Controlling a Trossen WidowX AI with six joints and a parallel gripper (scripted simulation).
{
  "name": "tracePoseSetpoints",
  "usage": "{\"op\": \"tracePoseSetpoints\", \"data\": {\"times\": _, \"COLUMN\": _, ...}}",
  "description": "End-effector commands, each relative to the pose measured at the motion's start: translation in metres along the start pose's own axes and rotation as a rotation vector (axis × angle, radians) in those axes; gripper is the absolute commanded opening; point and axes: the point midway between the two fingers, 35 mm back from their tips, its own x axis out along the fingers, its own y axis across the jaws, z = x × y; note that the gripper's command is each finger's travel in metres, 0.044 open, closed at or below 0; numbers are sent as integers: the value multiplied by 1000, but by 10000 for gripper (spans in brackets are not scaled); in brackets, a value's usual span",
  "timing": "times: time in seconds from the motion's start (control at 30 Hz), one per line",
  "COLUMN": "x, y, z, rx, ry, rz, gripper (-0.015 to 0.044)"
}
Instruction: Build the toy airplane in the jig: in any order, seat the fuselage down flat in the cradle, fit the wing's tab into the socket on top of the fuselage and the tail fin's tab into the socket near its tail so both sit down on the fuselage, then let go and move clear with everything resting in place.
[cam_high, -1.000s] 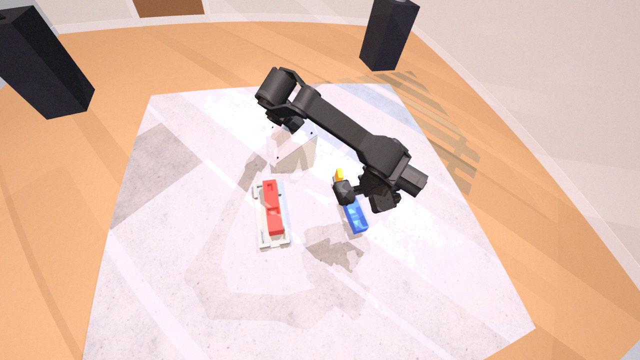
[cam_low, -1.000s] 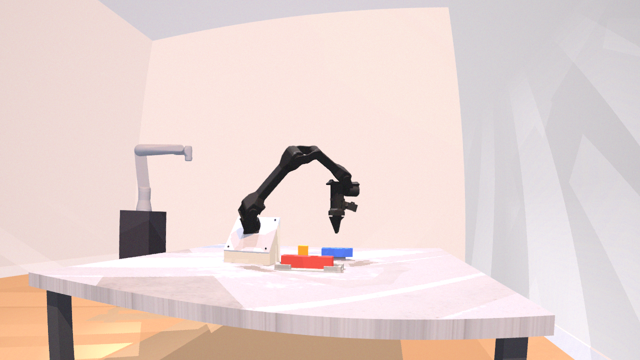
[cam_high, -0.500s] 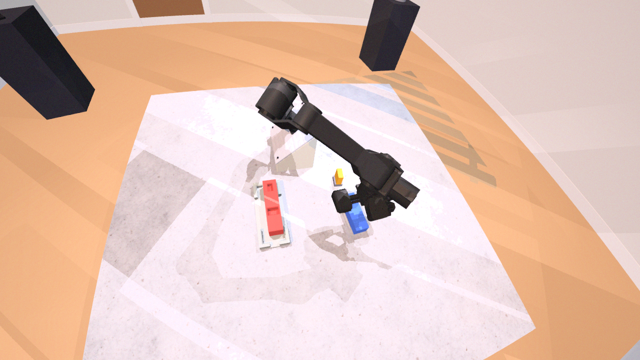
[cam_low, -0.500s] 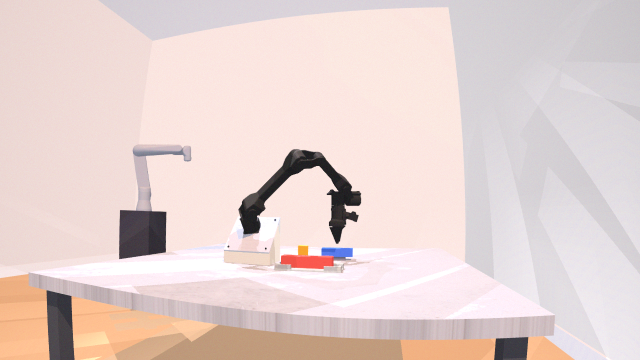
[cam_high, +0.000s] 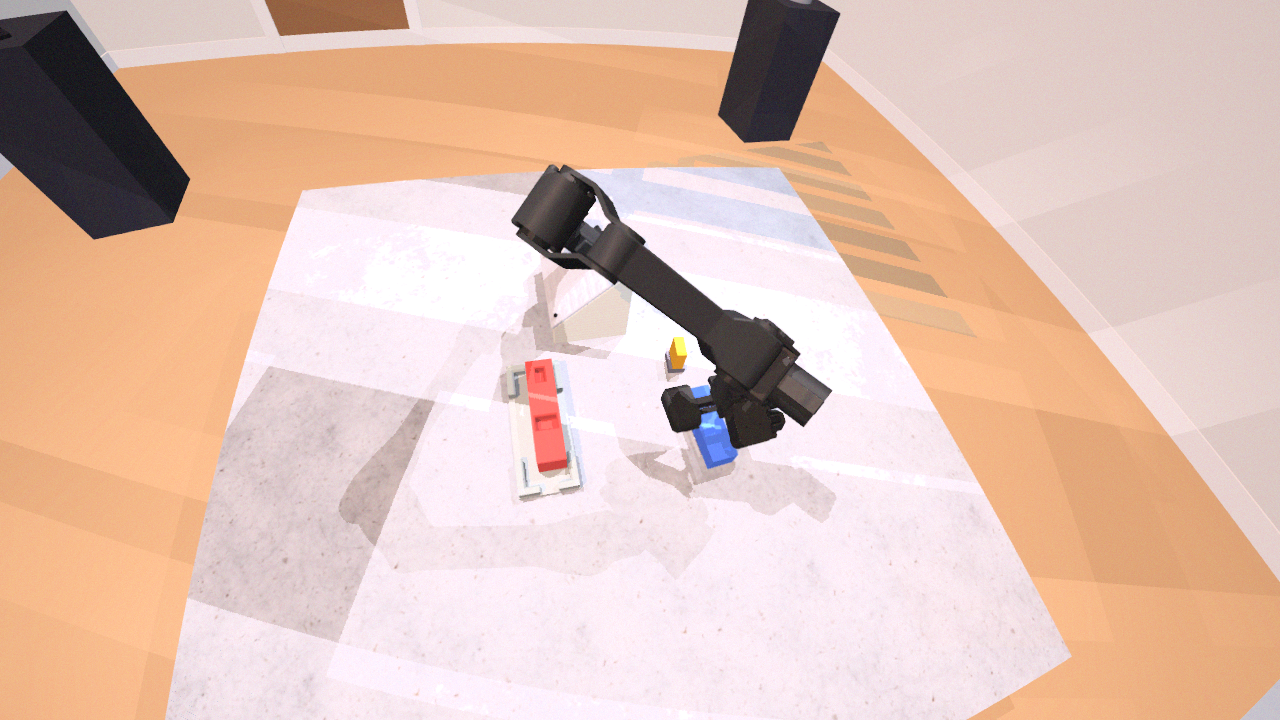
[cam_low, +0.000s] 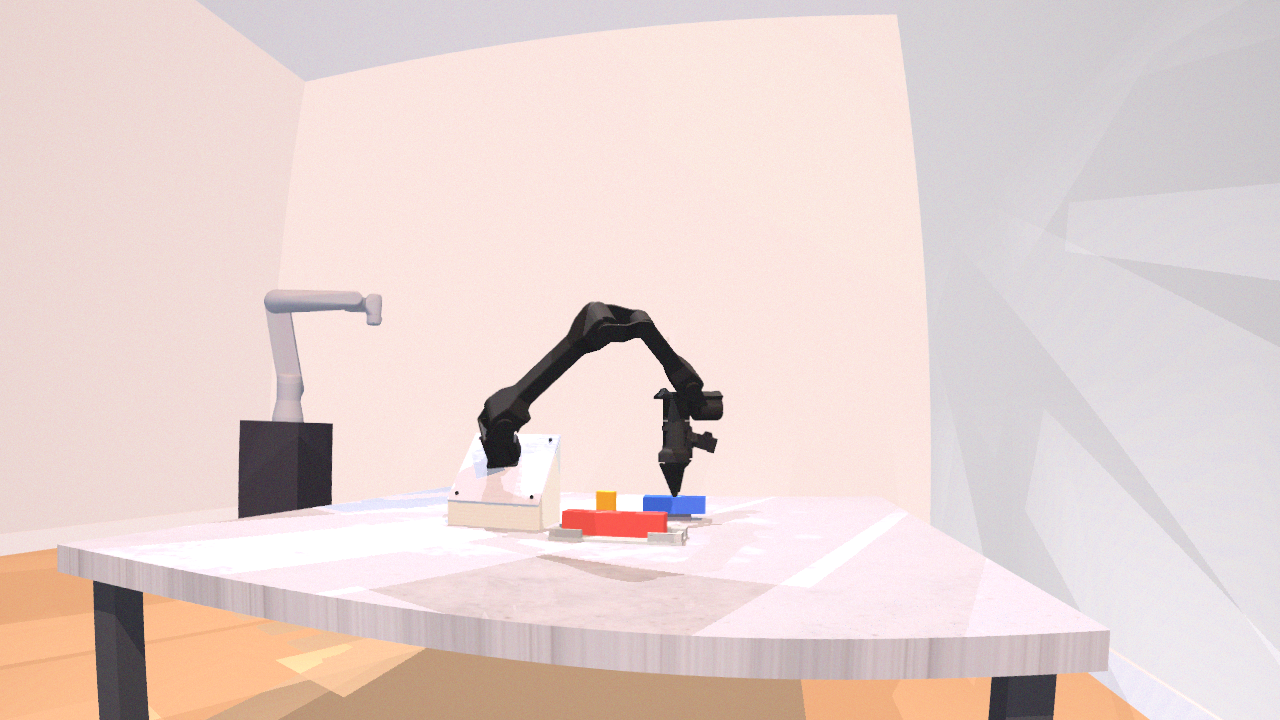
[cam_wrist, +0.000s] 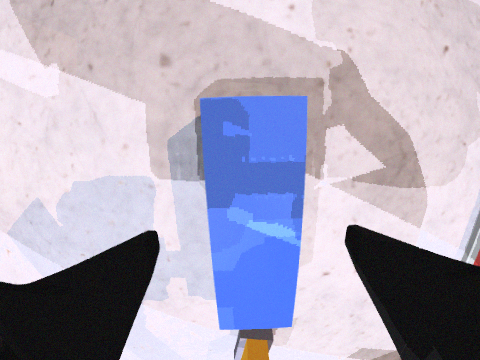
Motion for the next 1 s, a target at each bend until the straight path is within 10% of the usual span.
{"op": "tracePoseSetpoints", "data": {"times": 0.0, "x": 11, "y": -1, "z": -3, "rx": -10, "ry": 7, "rz": -10, "gripper": 440}}
{"op": "tracePoseSetpoints", "data": {"times": 0.5, "x": 32, "y": -2, "z": -3, "rx": -10, "ry": 7, "rz": -11, "gripper": 440}}
{"op": "tracePoseSetpoints", "data": {"times": 0.97, "x": 32, "y": -2, "z": -3, "rx": -10, "ry": 7, "rz": -11, "gripper": 151}}
